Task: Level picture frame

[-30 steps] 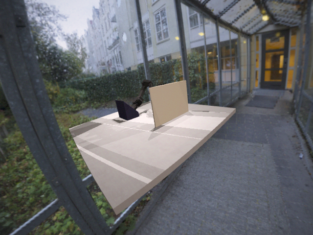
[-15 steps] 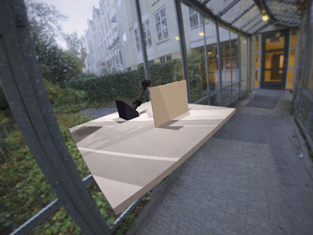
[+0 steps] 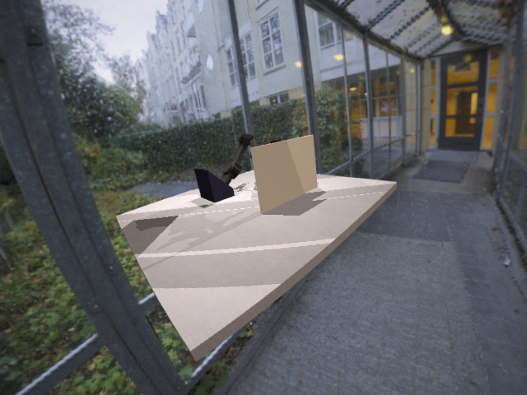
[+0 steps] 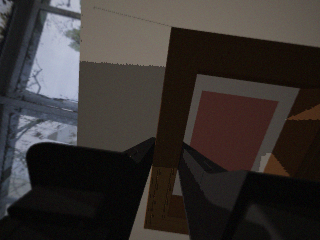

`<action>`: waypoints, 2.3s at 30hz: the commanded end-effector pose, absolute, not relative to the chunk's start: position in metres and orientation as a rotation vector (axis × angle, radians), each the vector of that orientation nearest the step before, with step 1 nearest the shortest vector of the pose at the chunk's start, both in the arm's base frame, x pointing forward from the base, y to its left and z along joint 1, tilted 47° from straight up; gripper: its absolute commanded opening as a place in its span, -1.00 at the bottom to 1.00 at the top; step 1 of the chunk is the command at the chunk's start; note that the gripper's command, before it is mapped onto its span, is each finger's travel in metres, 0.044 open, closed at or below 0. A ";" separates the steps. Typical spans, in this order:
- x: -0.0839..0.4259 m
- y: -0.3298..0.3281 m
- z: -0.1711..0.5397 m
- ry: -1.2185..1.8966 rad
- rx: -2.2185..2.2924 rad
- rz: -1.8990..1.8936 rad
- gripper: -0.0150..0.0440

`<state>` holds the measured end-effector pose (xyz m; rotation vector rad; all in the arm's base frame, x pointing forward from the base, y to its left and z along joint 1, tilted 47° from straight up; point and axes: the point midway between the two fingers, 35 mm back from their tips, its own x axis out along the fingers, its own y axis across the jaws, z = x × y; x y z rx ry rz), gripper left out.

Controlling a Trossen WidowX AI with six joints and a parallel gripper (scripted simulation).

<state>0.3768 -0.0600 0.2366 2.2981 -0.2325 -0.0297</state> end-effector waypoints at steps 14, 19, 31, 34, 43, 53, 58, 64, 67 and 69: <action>0.377 -0.061 0.237 -0.234 2.392 -0.019 -0.49; 0.376 -0.061 0.237 -0.238 2.387 -0.019 -0.31; 0.375 -0.061 0.238 -0.238 2.381 -0.020 0.39; 0.355 -0.055 0.241 -0.233 2.299 -0.031 0.39; 0.285 -0.038 0.228 -0.210 1.987 -0.070 0.39; 0.265 -0.045 0.243 -0.212 1.987 -0.062 0.39; 0.231 -0.050 0.253 -0.208 1.976 -0.070 0.39; 0.188 -0.044 0.253 -0.203 1.964 -0.080 0.39; 0.184 -0.043 0.253 -0.202 1.963 -0.081 0.39; 0.184 -0.043 0.253 -0.202 1.963 -0.081 0.39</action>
